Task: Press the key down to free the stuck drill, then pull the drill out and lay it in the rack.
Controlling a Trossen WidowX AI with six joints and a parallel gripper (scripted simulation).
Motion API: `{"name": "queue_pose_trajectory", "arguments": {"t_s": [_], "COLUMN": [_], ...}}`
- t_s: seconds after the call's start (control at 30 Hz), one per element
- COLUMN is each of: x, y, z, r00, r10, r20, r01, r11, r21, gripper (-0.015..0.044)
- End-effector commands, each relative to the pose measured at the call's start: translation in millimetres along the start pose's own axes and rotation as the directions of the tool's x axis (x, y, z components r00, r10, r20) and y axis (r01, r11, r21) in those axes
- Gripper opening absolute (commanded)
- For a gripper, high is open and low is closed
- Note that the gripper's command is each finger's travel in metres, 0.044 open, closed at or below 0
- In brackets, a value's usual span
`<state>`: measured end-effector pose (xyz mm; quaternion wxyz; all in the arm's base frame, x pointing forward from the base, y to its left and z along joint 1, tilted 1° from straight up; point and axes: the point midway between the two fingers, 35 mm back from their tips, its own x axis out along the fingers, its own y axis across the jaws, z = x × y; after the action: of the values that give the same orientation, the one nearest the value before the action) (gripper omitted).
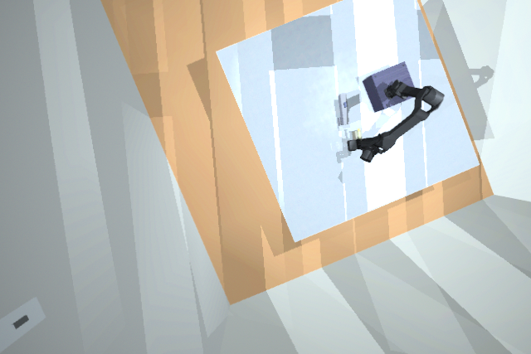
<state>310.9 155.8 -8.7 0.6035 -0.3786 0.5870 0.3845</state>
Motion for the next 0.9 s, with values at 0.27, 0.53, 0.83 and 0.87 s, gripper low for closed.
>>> {"name": "queue_pose_trajectory", "arguments": {"t_s": [0.27, 0.53, 0.83, 0.87], "x": [-2, 8, 22, 23], "y": [22, 22, 23, 23], "z": [4, 4, 4, 3], "r00": [1.0, 1.0, 1.0, 1.0], "r10": [0.003, 0.003, 0.003, 0.003], "r20": [0.002, 0.002, 0.002, 0.002], "r01": [-0.003, -0.003, -0.003, -0.003], "r11": [1.0, 1.0, 1.0, 1.0], "r21": [0.004, 0.004, 0.004, 0.004], "gripper": [0.0, 0.0, 0.0, 0.0]}}
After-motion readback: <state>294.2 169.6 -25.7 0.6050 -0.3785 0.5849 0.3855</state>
